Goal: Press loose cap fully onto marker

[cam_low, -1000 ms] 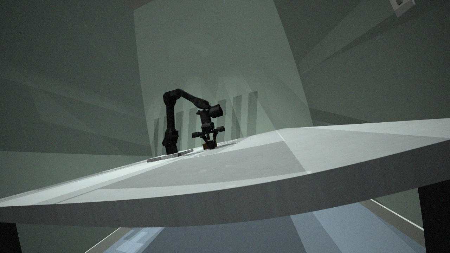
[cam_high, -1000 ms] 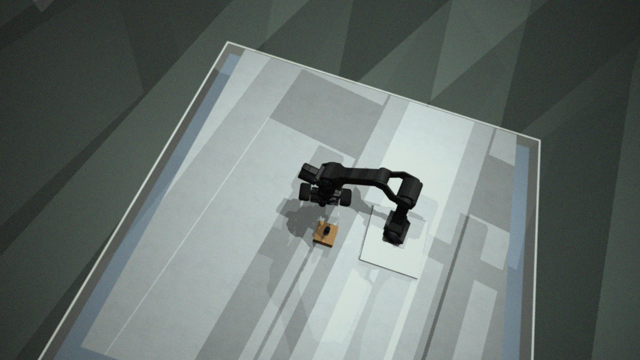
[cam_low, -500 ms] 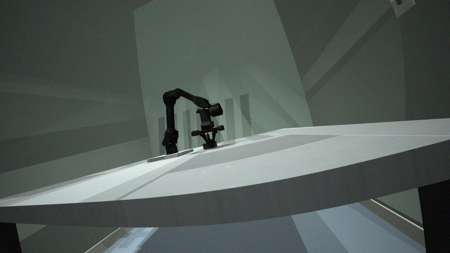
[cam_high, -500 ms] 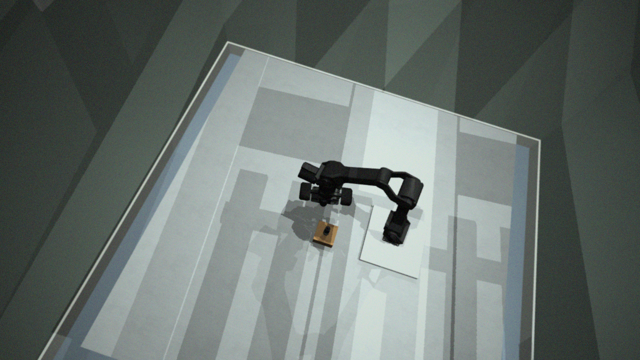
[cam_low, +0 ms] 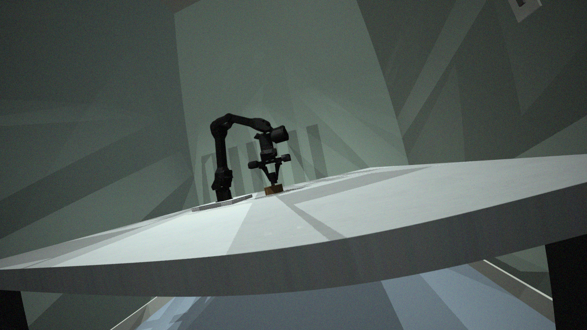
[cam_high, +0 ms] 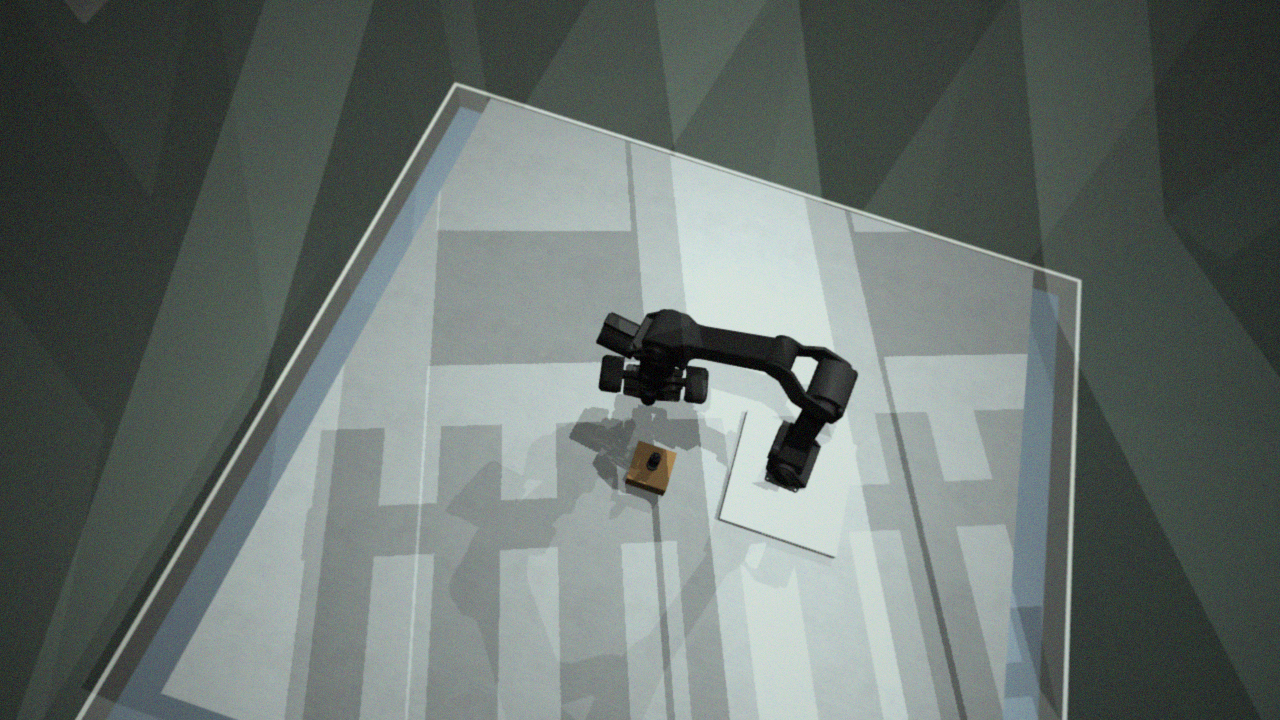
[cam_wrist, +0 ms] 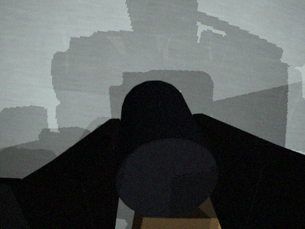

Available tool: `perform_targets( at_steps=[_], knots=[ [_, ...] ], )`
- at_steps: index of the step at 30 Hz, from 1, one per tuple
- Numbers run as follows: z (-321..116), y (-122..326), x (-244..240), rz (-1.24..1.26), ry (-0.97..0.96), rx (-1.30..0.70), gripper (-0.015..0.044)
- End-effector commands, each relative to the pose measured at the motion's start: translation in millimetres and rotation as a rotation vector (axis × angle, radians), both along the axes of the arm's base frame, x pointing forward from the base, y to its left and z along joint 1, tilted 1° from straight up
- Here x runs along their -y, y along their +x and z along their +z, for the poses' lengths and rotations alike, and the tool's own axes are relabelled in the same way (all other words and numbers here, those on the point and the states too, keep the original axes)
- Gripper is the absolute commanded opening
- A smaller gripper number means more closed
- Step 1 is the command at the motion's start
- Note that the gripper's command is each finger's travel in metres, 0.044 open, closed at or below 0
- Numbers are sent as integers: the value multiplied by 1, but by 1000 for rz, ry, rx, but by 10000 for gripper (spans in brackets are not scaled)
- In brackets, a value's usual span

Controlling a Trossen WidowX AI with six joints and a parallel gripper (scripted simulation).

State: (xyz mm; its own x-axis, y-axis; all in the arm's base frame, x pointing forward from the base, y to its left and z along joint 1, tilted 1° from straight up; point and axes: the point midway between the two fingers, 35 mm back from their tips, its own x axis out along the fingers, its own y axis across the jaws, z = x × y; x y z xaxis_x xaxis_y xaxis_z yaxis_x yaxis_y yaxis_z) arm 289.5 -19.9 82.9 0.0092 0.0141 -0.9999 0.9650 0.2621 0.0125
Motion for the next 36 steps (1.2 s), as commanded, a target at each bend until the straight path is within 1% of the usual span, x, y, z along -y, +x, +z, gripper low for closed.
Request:
perform_targets(
  at_steps=[1,4,17,36],
  knots=[
    [11,1,1,-4,-6,13,0],
    [12,1,-1,-4,-6,13,0],
    [32,-10,-41,-4,-3,12,0],
    [61,-37,-92,-1,1,10,0]
  ],
)
